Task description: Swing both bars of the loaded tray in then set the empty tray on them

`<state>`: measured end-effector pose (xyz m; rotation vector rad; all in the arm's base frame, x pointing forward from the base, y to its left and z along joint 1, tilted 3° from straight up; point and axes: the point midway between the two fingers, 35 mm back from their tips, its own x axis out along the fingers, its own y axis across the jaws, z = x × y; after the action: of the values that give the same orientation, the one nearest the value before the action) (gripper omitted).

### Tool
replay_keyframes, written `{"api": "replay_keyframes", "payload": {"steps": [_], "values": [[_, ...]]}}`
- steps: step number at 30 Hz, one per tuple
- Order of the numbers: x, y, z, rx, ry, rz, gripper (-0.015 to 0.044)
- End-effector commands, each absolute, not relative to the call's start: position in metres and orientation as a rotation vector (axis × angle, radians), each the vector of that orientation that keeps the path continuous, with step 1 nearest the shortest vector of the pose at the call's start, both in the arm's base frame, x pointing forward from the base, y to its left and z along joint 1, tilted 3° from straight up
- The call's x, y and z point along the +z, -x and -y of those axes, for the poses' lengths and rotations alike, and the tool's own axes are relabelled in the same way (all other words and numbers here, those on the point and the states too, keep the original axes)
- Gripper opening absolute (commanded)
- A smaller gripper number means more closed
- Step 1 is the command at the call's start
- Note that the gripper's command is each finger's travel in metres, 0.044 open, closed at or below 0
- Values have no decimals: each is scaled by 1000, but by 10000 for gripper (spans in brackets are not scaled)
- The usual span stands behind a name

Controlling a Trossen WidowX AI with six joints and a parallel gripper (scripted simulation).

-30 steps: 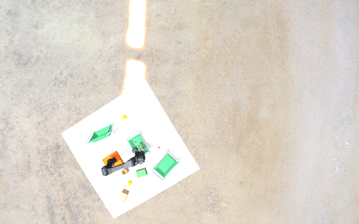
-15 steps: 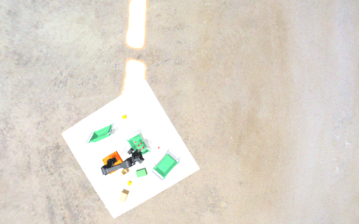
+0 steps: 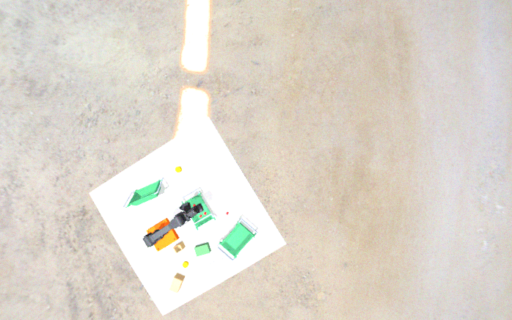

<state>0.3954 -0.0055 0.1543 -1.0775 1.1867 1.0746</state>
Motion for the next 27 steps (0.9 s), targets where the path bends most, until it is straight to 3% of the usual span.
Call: {"api": "replay_keyframes", "payload": {"steps": [1, 12, 27], "values": [[136, -392, -62, 1653, 1691, -717, 87], [127, -384, -124, 2088, 2190, -33, 87], [125, -384, -124, 2091, 2194, -26, 87]]}}
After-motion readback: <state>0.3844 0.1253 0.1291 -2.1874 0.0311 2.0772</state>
